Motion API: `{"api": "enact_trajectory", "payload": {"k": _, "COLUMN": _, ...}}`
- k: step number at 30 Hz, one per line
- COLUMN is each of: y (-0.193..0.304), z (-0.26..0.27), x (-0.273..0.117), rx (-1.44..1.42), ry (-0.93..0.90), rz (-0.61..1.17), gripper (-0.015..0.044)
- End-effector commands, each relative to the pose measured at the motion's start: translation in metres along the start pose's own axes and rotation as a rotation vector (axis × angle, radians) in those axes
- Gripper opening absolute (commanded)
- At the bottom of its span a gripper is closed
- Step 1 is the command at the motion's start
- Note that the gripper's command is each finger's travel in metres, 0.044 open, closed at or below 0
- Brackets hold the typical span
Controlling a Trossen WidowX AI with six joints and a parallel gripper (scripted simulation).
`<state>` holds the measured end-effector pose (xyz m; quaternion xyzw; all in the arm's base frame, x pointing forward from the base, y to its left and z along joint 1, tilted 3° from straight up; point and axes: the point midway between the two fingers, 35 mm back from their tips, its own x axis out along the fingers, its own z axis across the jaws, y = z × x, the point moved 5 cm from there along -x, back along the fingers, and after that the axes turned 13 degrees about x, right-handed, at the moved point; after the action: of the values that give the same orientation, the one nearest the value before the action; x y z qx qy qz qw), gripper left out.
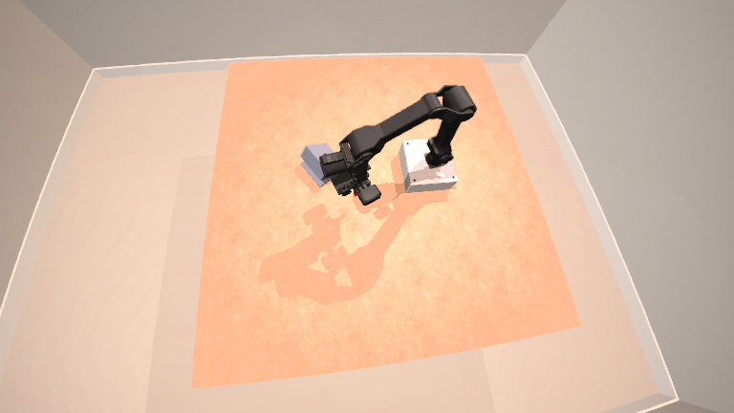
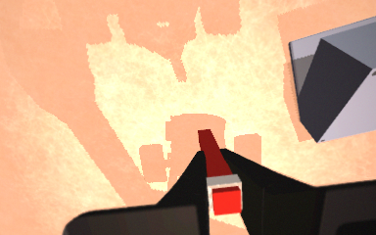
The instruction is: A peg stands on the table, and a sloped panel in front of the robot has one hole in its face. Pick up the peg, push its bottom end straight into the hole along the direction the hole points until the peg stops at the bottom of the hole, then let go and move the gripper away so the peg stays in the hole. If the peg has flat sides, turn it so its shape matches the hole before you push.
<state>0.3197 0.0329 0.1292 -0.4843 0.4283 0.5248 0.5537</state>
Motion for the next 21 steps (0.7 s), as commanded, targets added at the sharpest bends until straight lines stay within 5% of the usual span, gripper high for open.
{"api": "enact_trajectory", "payload": {"k": 1, "y": 0.000, "z": -0.005, "x": -0.001, "rx": 0.035, "ry": -0.012, "rz": -0.006, "gripper": 0.0000}}
{"api": "enact_trajectory", "payload": {"k": 21, "y": -0.002, "z": -0.031, "x": -0.005, "rx": 0.198, "ry": -0.062, "rz": -0.040, "gripper": 0.0000}}
